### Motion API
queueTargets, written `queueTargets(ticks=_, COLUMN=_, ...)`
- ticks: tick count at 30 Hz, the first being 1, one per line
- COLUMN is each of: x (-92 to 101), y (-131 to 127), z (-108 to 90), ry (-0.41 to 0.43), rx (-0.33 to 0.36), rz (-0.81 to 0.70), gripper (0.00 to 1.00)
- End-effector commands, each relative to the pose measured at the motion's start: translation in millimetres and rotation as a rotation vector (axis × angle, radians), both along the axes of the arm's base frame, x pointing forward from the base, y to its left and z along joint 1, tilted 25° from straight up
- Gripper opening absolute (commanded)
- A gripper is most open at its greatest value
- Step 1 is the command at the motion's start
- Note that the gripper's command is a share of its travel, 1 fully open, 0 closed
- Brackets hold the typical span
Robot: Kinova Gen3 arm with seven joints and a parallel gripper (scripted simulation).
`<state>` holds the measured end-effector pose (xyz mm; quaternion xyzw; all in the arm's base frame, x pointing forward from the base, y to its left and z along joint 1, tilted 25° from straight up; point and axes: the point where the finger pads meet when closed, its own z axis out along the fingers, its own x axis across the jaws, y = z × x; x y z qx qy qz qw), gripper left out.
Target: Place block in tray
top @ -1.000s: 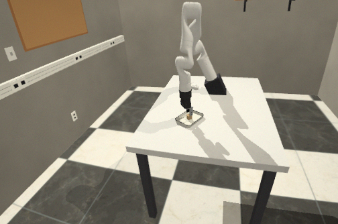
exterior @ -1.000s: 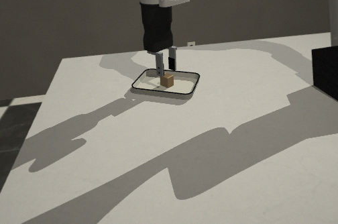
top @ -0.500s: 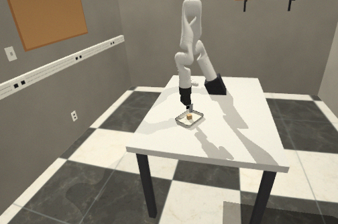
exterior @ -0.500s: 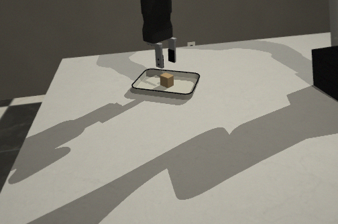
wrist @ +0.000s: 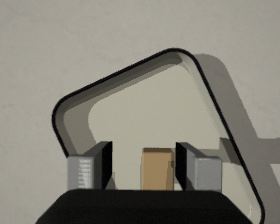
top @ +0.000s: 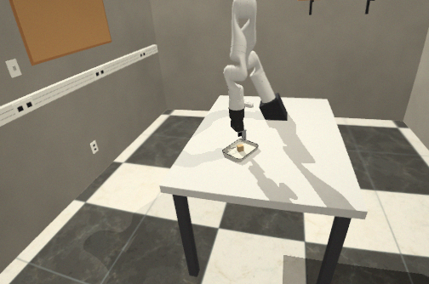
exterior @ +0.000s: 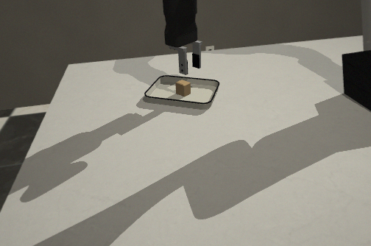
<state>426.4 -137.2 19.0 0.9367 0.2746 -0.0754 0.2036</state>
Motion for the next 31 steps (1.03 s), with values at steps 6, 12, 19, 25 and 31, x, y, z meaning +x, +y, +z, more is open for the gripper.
queueTargets(ticks=6, x=-72.8, y=21.0, z=-6.1, ry=-0.002, rx=0.0, rz=0.001, gripper=0.84)
queueTargets(ticks=12, x=-137.5, y=41.4, z=-15.0, ry=-0.003, rx=0.001, rz=0.001, gripper=0.84)
queueTargets(ticks=19, x=-158.5, y=46.8, z=-16.6, ry=-0.003, rx=0.0, rz=0.001, gripper=0.84)
queueTargets(ticks=25, x=-159.2, y=47.0, z=-16.6, ry=-0.003, rx=0.0, rz=0.001, gripper=0.84)
queueTargets(ticks=31, x=-159.2, y=47.0, z=-16.6, ry=-0.003, rx=0.0, rz=0.001, gripper=0.84)
